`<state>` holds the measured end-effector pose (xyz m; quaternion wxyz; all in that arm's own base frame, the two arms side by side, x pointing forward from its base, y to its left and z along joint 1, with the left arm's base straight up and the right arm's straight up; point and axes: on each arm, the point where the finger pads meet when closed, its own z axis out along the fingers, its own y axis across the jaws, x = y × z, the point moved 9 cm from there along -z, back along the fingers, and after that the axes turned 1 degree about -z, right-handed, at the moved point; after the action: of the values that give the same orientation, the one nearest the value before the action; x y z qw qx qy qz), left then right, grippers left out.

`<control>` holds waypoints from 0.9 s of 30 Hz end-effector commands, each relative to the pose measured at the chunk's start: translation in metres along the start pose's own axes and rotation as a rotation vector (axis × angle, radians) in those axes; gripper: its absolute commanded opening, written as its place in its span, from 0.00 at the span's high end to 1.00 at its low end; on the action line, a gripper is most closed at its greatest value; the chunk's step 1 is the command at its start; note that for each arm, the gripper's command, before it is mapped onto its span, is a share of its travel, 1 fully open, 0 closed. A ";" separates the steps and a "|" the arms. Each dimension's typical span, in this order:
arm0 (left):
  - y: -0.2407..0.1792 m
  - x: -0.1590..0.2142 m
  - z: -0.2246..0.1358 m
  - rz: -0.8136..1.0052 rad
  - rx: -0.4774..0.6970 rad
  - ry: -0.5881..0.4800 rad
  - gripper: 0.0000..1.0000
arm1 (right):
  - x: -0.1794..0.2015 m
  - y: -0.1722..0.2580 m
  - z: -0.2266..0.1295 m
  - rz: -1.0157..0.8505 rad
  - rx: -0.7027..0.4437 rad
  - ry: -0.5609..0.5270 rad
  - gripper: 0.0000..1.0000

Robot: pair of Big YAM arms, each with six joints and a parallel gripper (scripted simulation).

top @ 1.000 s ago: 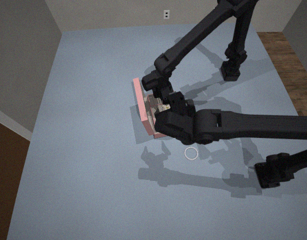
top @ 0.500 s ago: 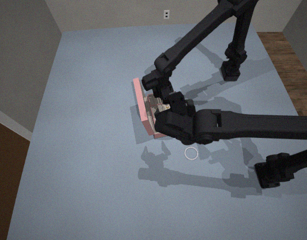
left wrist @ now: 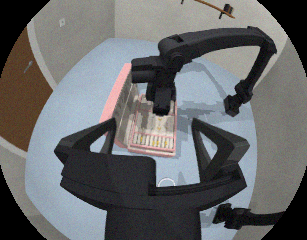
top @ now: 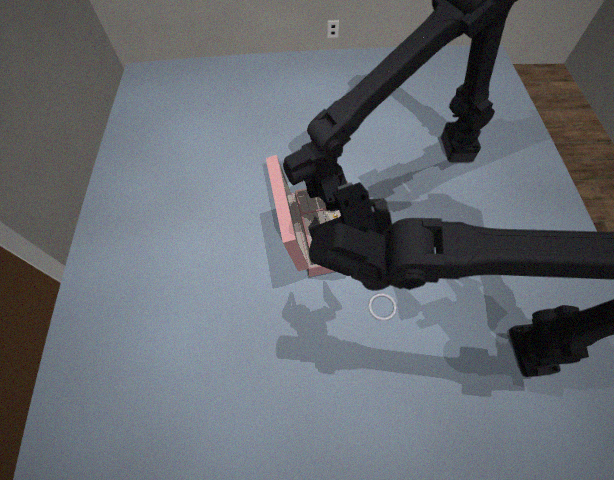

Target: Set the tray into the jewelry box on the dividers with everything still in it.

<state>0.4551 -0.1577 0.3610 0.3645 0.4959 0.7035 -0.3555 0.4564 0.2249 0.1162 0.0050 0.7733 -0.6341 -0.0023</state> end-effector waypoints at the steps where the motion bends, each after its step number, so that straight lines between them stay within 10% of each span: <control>1: 0.000 -0.016 -0.008 0.036 -0.014 -0.022 0.00 | 0.002 -0.004 0.006 0.014 0.019 -0.012 1.00; 27: 0.000 -0.016 -0.008 0.036 -0.014 -0.022 0.00 | -0.001 -0.007 0.006 0.005 0.036 -0.016 1.00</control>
<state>0.4551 -0.1577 0.3610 0.3645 0.4959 0.7035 -0.3555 0.4546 0.2239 0.1003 0.0076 0.7719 -0.6356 -0.0035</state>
